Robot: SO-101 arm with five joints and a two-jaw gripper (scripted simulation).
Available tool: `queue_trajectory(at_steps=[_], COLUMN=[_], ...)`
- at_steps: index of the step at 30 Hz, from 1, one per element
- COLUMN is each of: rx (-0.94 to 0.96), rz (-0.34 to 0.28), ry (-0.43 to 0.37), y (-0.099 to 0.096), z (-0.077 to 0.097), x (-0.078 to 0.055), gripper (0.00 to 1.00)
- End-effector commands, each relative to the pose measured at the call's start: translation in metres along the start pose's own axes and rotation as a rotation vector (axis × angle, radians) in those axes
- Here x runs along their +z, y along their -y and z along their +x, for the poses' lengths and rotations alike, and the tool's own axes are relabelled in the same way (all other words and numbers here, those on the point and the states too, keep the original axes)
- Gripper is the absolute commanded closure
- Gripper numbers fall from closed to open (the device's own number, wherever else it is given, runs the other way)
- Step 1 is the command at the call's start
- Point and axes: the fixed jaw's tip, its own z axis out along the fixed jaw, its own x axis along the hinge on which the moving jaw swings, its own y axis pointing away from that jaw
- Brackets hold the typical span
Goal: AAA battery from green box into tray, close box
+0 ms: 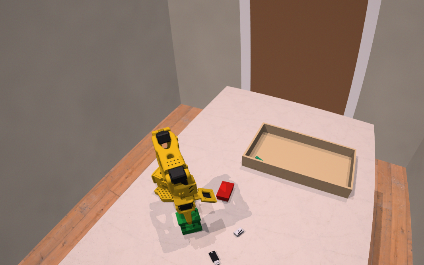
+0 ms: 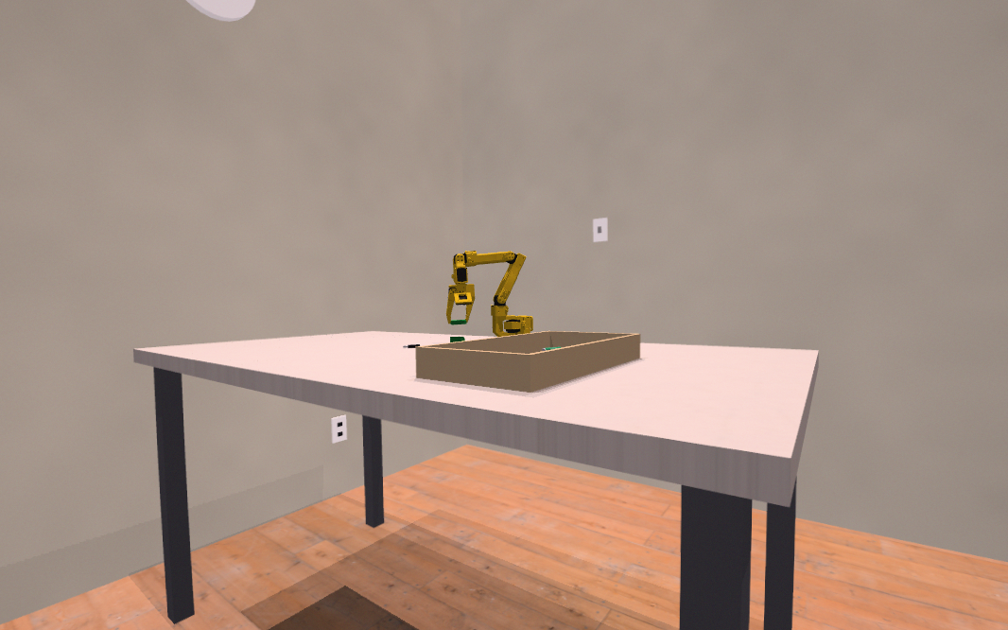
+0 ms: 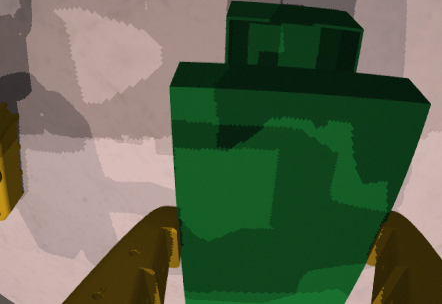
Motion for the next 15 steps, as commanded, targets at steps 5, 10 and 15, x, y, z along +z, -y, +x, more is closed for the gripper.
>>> queue_trajectory(at_steps=[5, 10, 15], rx=[0.001, 0.001, 0.001], rz=[0.048, 0.048, 0.048], ry=[0.006, 0.006, 0.006], y=[0.0085, 0.0095, 0.0099], z=[0.0001, 0.0000, 0.0000], x=[-0.0055, -0.0055, -0.0055], gripper=[0.78, 0.78, 0.78])
